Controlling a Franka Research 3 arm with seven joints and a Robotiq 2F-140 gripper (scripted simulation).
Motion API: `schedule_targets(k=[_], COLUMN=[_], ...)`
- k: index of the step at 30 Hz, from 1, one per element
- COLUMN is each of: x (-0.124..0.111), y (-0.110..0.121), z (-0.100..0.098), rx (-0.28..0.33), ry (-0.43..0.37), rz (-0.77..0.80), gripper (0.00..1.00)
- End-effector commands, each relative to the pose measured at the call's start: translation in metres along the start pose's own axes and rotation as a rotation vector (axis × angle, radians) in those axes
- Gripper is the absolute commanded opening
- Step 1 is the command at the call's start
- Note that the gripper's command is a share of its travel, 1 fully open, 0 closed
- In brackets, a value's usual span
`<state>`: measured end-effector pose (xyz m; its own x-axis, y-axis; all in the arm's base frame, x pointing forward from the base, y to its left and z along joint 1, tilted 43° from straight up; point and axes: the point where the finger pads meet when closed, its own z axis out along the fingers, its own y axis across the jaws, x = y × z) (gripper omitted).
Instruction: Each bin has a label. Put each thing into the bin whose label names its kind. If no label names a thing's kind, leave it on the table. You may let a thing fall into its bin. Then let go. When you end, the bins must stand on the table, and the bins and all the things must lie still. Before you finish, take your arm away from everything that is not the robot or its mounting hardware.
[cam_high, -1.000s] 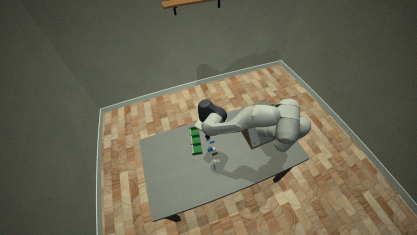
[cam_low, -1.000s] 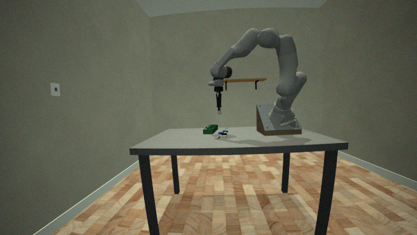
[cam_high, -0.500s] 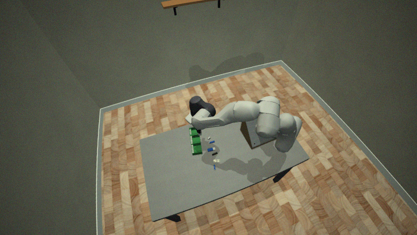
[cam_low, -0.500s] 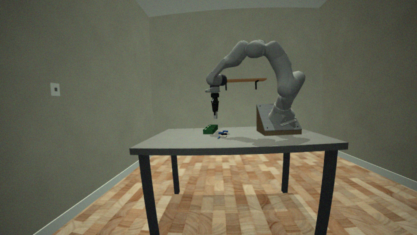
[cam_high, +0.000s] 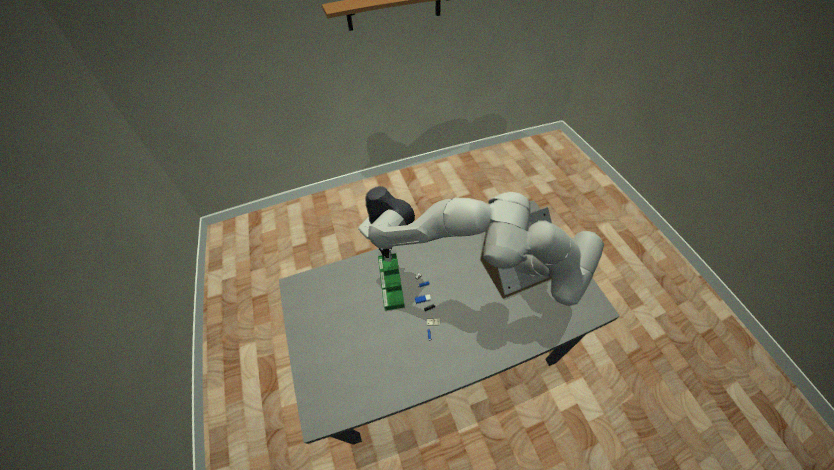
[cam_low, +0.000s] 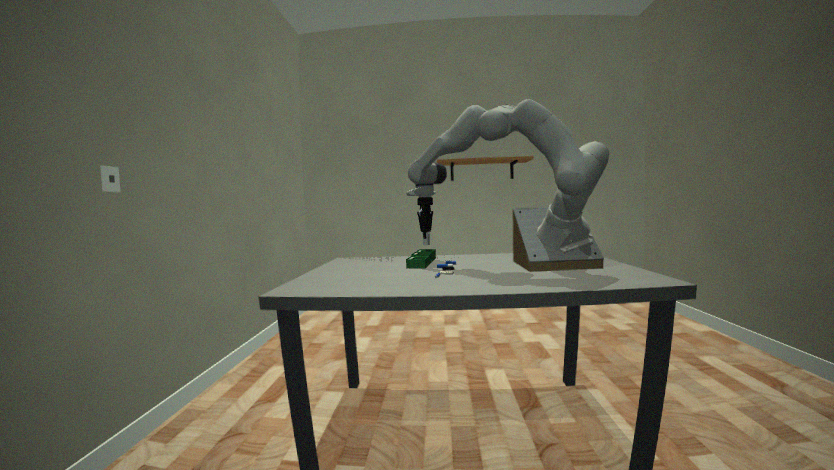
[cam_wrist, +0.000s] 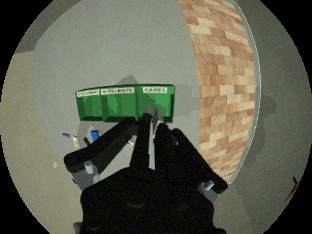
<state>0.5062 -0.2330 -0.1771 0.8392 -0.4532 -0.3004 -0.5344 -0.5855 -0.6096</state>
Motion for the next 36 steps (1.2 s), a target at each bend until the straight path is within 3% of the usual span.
schedule_targets(k=[1, 4, 28, 36], x=[0.002, 0.002, 0.002, 0.002], y=[-0.002, -0.002, -0.002, -0.002], z=[-0.002, -0.002, 0.057, 0.058], rx=[0.000, 0.000, 0.000, 0.000], ry=[-0.009, -0.009, -0.009, -0.009], rz=[0.006, 0.006, 0.006, 0.006], gripper=[0.05, 0.05, 0.05, 0.05])
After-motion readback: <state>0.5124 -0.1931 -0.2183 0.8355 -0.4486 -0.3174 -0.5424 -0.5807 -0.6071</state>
